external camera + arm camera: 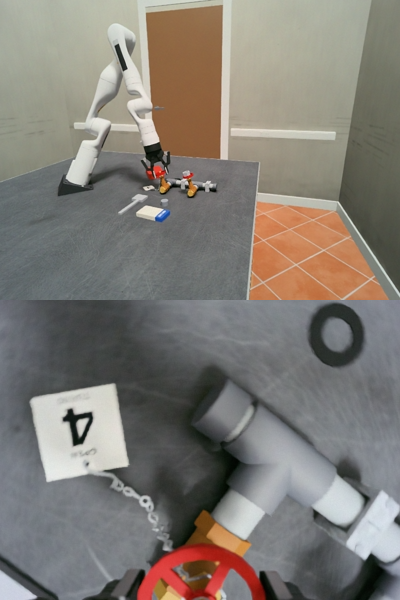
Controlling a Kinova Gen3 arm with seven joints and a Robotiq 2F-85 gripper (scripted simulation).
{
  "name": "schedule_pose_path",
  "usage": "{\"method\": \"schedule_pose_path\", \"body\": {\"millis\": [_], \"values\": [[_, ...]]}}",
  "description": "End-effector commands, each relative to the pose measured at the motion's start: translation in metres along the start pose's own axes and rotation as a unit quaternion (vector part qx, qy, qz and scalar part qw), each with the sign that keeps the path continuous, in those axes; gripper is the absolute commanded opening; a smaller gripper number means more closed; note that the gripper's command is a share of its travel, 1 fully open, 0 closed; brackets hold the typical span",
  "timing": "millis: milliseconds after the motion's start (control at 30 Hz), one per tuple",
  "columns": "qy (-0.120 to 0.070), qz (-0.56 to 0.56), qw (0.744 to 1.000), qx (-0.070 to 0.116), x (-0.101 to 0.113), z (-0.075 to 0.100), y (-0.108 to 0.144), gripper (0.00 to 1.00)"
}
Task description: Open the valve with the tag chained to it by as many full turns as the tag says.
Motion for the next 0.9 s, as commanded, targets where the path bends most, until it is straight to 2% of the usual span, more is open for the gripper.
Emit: {"method": "schedule_pose_path", "body": {"millis": [0, 367, 567, 800, 867], "values": [[-0.001, 0.042, 0.999, 0.004, 0.0003, 0.0001, 0.0001, 0.55], [-0.001, 0.191, 0.982, 0.004, 0.0003, 0.0, 0.0001, 0.55], [-0.002, 0.298, 0.955, 0.004, 0.0003, 0.0, 0.0001, 0.55], [-0.002, 0.423, 0.906, 0.004, 0.0003, 0.0, 0.0001, 0.55], [-0.002, 0.423, 0.906, 0.004, 0.0003, 0.0, 0.0001, 0.55]]}}
Point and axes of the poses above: the point where the finger pads meet when closed, its own z axis back along the fingers, its own y axis across the jaws, x = y × z, the point moved 1 cm from there along z, back along the fingers, and after that the axes turned 14 degrees about -z, right-handed, at the moved point
